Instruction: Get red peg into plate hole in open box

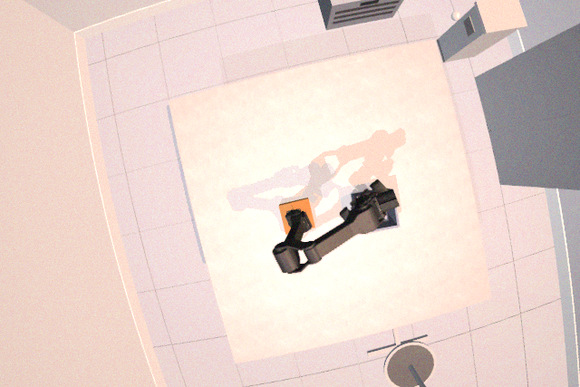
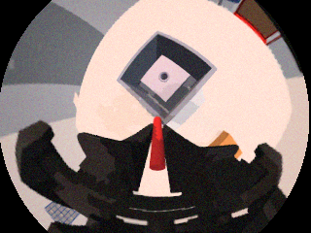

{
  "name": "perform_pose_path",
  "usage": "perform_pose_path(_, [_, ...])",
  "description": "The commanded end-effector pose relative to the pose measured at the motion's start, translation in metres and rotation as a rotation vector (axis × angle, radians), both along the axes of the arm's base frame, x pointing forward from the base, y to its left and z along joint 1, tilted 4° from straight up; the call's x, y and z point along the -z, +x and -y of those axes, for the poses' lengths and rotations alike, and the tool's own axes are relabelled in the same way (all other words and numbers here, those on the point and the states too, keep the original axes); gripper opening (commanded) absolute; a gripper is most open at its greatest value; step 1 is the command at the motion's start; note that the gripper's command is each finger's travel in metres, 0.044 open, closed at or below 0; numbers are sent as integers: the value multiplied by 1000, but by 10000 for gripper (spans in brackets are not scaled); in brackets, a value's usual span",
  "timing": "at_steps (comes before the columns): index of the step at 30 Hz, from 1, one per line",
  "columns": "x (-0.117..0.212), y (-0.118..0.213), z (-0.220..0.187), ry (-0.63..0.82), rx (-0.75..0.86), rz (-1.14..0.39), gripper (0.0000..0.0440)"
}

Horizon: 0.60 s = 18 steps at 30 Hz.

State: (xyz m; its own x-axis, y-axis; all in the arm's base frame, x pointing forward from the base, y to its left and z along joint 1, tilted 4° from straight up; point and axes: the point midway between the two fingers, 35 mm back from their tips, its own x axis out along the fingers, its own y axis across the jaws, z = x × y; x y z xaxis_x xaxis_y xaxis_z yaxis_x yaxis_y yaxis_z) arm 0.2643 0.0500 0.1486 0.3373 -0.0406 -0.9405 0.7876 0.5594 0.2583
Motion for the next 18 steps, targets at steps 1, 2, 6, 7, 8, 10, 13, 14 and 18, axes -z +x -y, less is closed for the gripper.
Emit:
perform_pose_path(1, [-1, 11, 10, -11, 19, 11, 0])
perform_pose_path(2, [-1, 13, 13, -12, 25, 13, 0])
perform_pose_path(6, [0, 23, 24, -17, 48, 22, 0])
perform_pose_path(7, [1, 25, 27, -17, 54, 24, 0])
perform_pose_path(8, [1, 27, 30, -18, 60, 26, 0])
perform_pose_path(10, [3, 32, 35, -19, 71, 29, 0])
perform_pose_path(13, [5, 38, 43, -18, 87, 31, 1])
perform_pose_path(14, [6, 40, 45, -18, 92, 32, 1])
perform_pose_path(18, [11, 48, 55, -15, 110, 31, 4])
